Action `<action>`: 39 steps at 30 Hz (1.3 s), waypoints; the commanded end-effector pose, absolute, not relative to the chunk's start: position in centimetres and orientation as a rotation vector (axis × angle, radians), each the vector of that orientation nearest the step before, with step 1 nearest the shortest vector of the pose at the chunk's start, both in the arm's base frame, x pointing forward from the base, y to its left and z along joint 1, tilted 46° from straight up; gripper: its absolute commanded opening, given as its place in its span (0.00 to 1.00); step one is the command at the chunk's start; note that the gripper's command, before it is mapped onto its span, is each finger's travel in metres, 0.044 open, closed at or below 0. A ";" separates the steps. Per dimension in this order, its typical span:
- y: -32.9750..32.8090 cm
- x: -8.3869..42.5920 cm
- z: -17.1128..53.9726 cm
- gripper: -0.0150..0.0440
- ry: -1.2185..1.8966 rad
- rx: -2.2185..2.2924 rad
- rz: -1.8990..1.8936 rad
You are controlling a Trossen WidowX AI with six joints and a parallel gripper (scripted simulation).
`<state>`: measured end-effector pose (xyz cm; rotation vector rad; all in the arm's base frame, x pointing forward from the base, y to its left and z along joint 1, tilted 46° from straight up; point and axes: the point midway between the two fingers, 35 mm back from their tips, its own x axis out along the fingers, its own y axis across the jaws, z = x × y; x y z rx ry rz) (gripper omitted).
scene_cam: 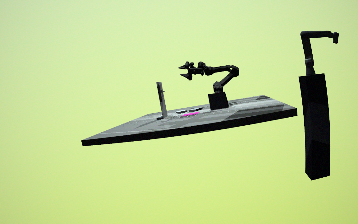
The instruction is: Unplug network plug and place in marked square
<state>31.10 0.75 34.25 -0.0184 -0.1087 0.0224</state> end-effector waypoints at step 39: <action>6.4 28.9 7.5 0.52 0.347 0.791 0.045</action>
